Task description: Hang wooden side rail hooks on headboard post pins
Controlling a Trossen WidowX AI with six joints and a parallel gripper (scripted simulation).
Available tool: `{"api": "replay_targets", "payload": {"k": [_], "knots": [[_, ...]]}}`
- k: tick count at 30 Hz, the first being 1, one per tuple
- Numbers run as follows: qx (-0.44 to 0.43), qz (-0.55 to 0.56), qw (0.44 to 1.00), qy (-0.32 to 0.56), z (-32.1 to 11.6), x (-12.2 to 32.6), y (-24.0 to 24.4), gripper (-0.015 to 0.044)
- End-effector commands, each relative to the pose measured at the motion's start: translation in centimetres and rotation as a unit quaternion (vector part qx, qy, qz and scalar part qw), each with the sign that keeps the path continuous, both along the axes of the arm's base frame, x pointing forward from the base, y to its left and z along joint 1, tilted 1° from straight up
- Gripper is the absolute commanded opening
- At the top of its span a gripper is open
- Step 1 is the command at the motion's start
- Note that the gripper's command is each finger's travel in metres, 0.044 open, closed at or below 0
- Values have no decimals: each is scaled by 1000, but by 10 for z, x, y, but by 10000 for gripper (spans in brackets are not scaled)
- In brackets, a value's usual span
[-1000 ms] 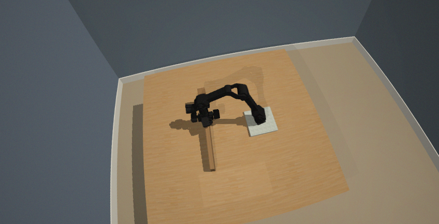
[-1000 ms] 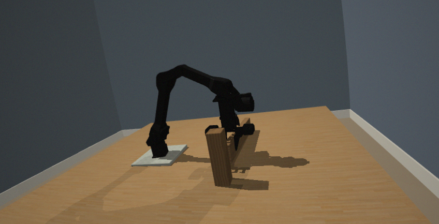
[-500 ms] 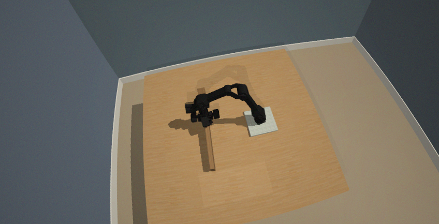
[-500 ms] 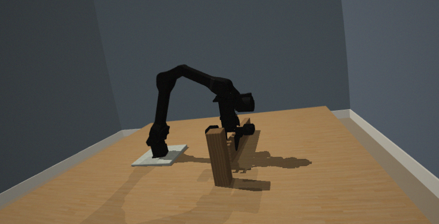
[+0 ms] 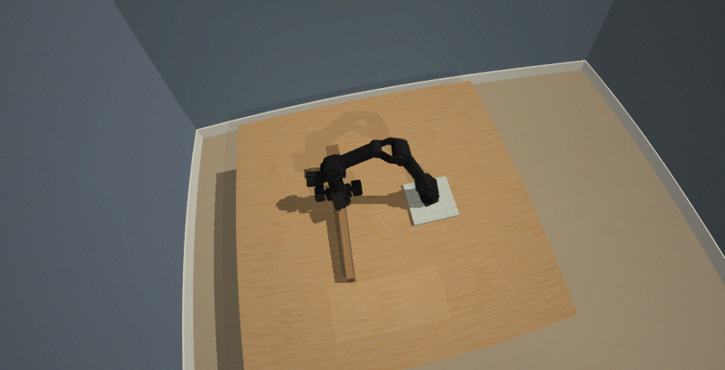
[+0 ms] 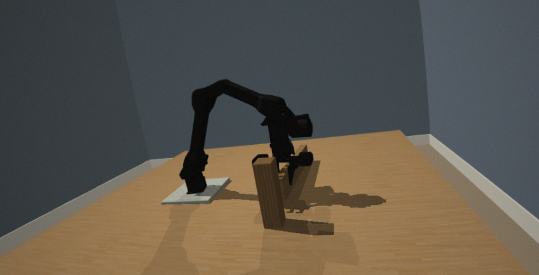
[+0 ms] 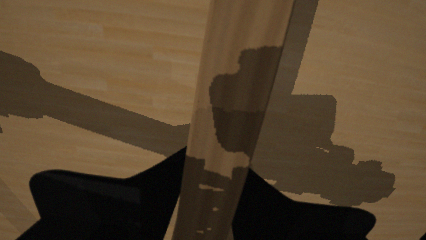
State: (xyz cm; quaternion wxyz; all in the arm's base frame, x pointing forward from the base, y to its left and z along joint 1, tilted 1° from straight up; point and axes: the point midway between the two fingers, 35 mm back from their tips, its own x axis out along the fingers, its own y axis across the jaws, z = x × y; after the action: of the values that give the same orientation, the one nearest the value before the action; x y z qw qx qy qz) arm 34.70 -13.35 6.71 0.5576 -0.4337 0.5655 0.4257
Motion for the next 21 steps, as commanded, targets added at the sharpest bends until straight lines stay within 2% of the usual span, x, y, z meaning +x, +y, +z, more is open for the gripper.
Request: {"api": "replay_targets", "payload": {"k": [1,21], "knots": [[-3,-2,1000,-4,1,0,-2,0],[-3,-2,1000,-4,2,-2,-4,0]]}}
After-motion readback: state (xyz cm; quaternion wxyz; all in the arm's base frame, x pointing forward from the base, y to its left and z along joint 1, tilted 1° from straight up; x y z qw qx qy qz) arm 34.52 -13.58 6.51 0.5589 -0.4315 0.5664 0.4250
